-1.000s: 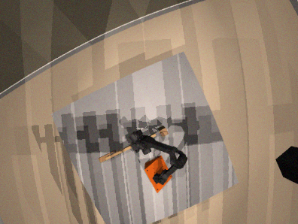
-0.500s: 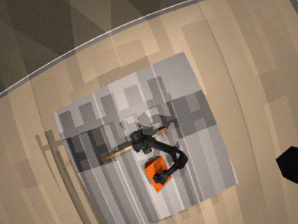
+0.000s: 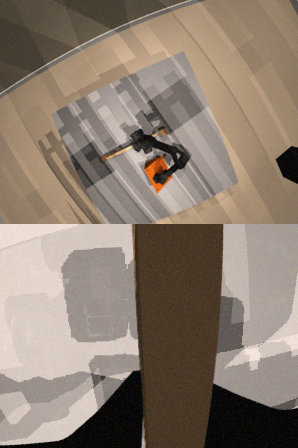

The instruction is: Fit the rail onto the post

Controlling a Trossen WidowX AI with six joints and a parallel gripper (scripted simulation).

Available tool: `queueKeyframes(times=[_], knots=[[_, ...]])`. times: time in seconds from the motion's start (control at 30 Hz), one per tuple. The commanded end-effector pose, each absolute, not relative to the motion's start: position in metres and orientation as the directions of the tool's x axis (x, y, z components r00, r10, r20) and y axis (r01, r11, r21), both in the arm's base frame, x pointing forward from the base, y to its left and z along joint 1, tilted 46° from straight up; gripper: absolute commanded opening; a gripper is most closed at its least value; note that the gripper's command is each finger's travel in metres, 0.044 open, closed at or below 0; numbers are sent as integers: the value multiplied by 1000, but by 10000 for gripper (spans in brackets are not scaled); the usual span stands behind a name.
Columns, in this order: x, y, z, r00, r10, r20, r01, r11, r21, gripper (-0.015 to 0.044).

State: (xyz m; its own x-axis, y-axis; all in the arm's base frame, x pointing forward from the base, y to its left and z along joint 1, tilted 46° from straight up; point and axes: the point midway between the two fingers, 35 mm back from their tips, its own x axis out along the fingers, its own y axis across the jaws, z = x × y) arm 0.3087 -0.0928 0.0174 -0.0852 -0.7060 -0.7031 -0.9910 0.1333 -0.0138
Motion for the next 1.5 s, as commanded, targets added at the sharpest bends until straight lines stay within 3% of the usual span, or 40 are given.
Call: queueKeyframes(times=[0.0,1.47], knots=[[310,-93,22,-77,-707,-703,-992,127,-20,0],[308,-103,32,-77,-708,-702,-992,127,-20,0]])
